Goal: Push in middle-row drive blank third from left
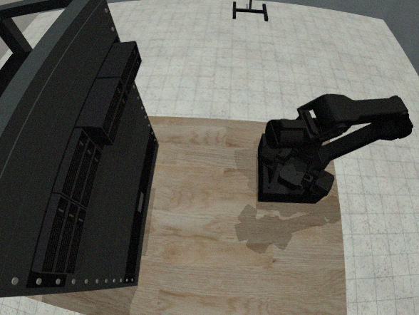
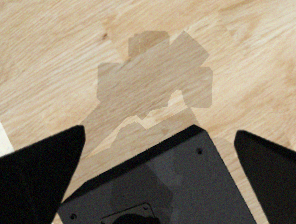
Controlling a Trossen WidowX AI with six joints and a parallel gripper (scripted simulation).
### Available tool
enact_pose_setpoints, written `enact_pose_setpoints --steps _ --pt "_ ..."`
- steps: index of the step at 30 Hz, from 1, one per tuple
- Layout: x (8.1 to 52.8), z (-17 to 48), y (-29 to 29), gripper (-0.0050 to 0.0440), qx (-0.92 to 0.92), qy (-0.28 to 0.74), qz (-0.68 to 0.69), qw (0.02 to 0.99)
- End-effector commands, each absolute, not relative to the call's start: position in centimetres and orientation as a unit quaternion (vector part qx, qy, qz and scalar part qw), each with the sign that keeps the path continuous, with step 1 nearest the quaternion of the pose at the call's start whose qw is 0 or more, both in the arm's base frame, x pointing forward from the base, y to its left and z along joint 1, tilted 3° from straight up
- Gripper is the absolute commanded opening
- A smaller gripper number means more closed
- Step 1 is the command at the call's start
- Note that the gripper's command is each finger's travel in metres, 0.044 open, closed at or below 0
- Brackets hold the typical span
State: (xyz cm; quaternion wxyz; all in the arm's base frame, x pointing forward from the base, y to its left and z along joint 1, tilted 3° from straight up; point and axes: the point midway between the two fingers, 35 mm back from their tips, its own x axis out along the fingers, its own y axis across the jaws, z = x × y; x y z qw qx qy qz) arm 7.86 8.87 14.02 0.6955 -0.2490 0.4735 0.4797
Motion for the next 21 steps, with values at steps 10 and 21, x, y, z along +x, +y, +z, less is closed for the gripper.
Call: enact_pose_setpoints --steps 10,21 --pt "7.97 14.3 8.91 0.044 -0.25 0.47 0.479 0.698" --pt "8.25 14.39 8.93 0.044 -0.243 0.47 0.471 0.705"
